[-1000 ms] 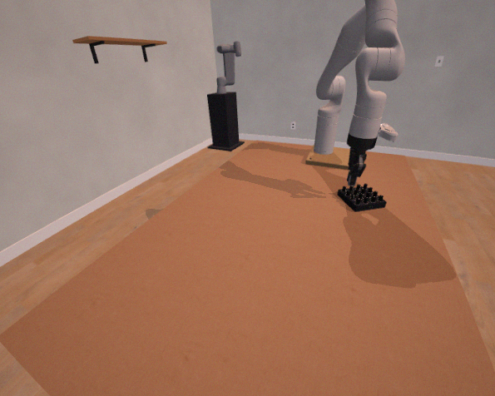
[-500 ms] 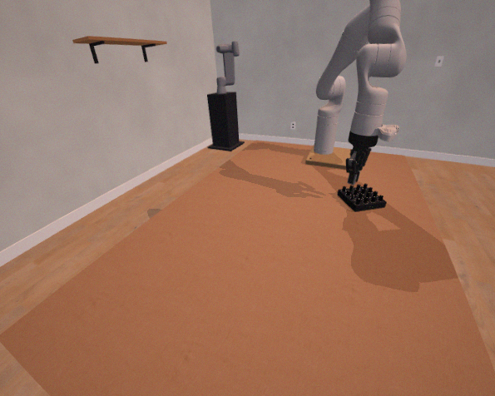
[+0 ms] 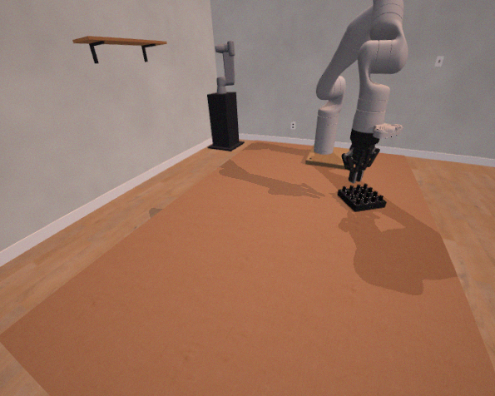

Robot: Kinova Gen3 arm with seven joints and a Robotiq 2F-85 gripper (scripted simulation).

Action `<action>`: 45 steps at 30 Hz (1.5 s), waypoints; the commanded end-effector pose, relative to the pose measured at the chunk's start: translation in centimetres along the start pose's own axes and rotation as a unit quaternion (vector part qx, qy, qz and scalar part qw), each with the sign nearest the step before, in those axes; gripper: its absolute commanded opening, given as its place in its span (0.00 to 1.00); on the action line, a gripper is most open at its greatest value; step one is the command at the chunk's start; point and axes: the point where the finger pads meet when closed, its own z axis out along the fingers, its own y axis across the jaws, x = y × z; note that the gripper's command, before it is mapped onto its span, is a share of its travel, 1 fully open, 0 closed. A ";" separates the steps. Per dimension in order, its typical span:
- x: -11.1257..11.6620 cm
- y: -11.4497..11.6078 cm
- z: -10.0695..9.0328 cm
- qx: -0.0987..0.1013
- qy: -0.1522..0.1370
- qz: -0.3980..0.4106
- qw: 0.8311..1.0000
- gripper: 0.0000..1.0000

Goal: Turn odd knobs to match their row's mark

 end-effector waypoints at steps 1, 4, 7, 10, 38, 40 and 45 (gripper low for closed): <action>0.3 -0.2 -0.2 -0.002 0.002 0.017 1.000 0.19; 0.4 -0.2 -0.3 -0.002 0.004 0.043 0.999 0.19; 0.4 -0.2 -0.3 -0.003 0.005 0.050 0.999 0.19; 0.5 -0.1 -0.4 -0.003 0.007 0.069 0.998 0.19; 0.7 -0.1 -0.6 -0.004 0.010 0.105 0.994 0.19; 0.7 -0.1 -0.6 -0.004 0.010 0.105 0.994 0.19; 0.7 -0.1 -0.6 -0.004 0.010 0.105 0.994 0.19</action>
